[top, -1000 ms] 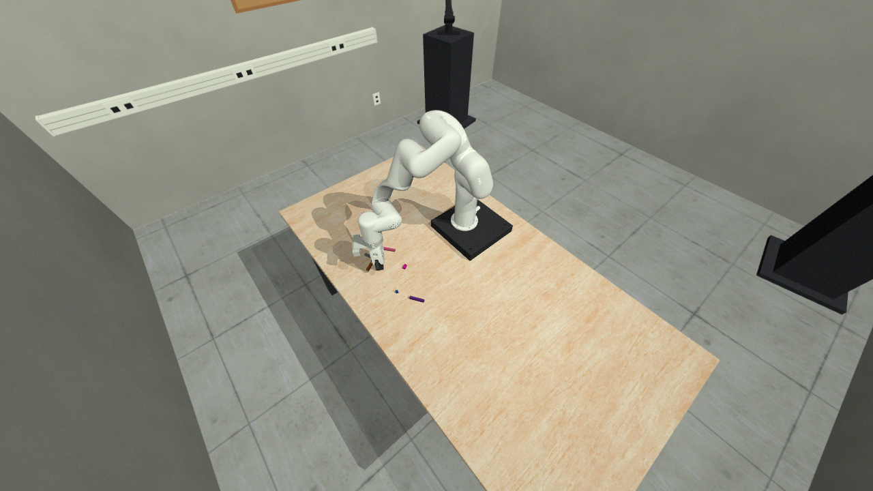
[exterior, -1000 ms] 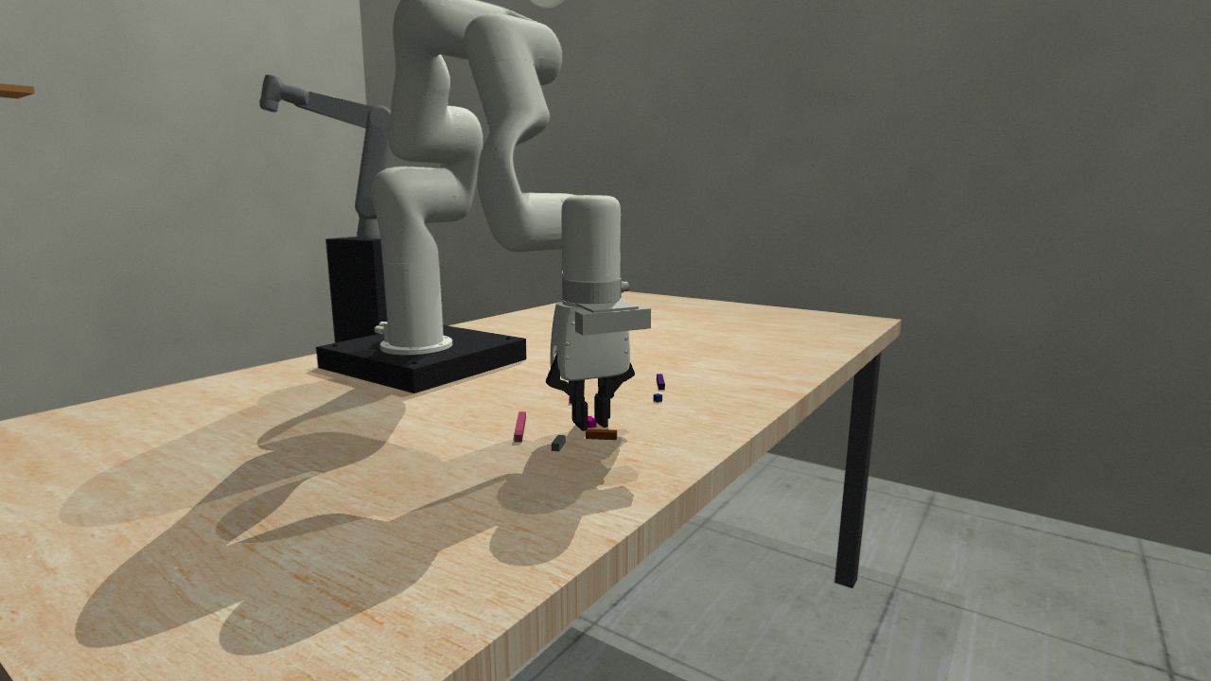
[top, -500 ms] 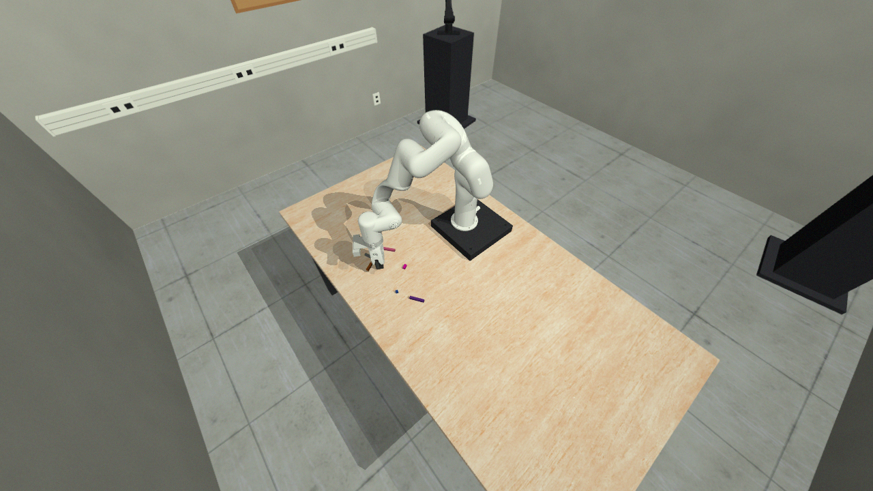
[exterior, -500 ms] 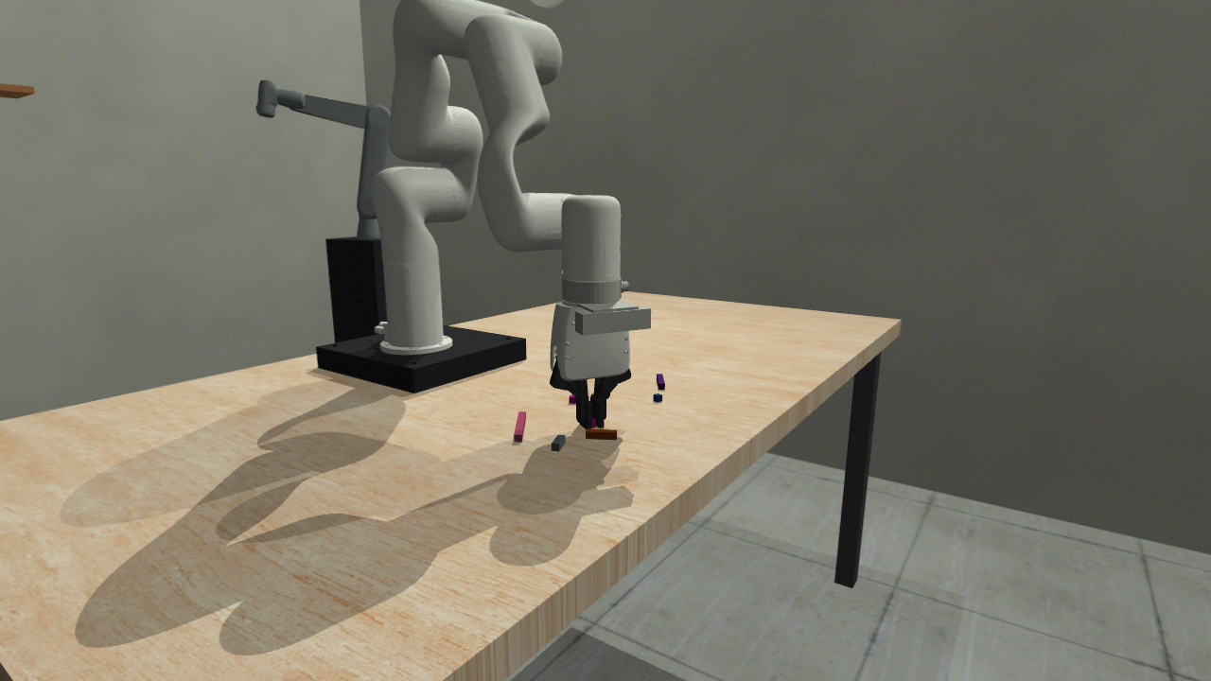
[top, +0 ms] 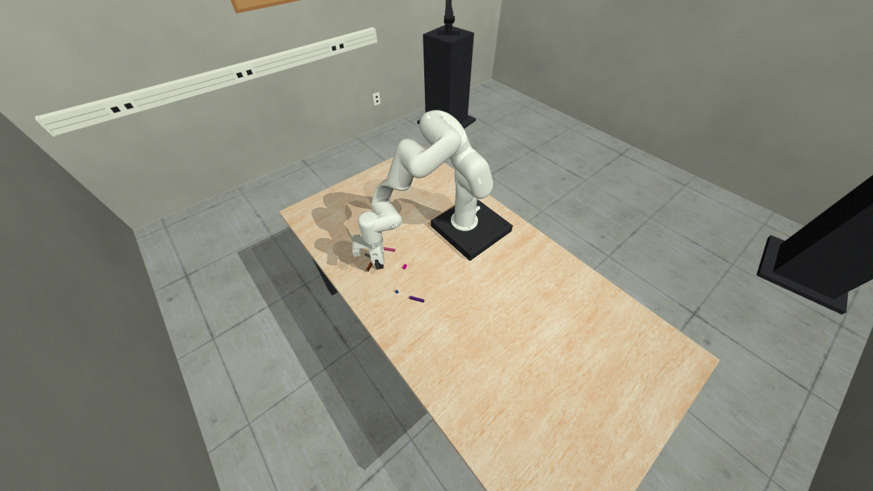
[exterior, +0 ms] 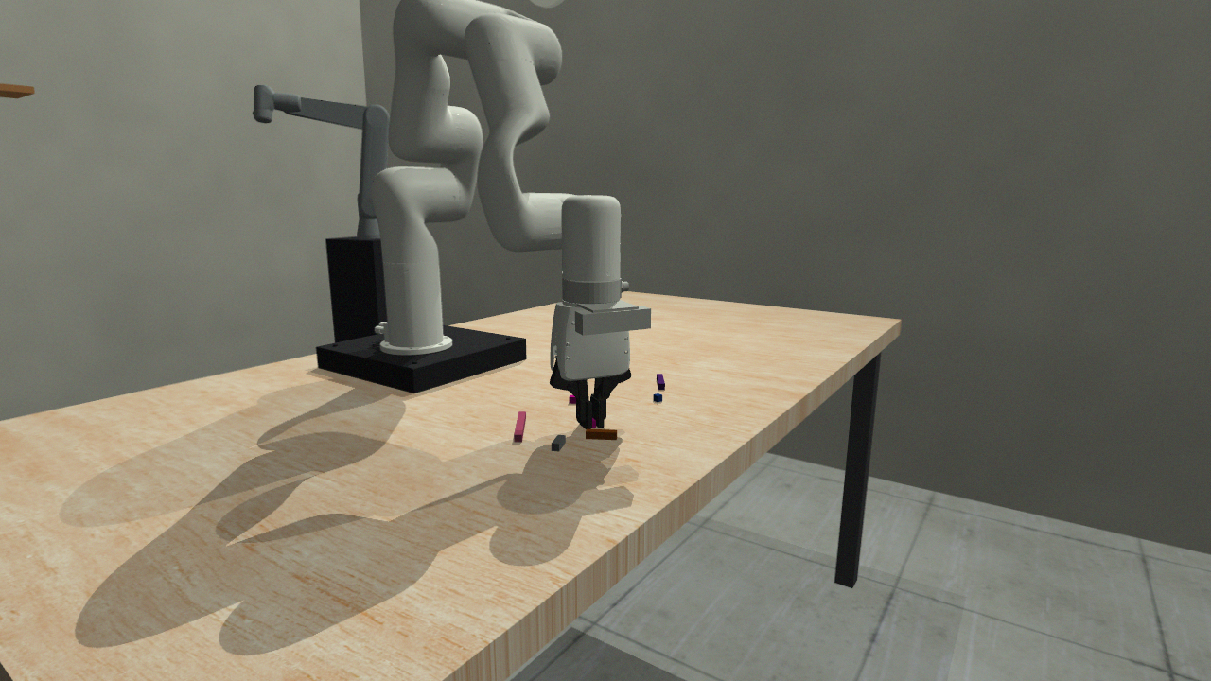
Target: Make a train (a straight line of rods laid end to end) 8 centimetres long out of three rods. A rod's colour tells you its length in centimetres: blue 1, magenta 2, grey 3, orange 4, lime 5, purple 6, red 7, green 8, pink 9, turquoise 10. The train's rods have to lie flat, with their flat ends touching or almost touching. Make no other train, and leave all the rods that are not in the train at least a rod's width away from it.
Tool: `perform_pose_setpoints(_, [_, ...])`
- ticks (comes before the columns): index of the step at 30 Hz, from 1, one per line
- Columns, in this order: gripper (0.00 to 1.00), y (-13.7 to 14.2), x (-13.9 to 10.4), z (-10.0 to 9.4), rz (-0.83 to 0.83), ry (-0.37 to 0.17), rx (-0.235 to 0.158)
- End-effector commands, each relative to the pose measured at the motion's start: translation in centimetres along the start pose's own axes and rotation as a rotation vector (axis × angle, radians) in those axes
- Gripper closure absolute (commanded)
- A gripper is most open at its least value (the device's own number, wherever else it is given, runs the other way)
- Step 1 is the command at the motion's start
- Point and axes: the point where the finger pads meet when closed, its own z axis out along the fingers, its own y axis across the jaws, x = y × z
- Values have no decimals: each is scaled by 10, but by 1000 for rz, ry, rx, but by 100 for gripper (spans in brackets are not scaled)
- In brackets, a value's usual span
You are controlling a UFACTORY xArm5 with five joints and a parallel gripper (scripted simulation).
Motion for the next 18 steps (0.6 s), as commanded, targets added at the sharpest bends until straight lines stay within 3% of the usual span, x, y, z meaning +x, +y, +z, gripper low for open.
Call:
perform_pose_setpoints(1, [96,-1,1,-1,0,3,1])
perform_pose_setpoints(11, [96,-1,1,-7,0,3,1])
perform_pose_setpoints(18, [96,-1,1,-51,0,3,1])
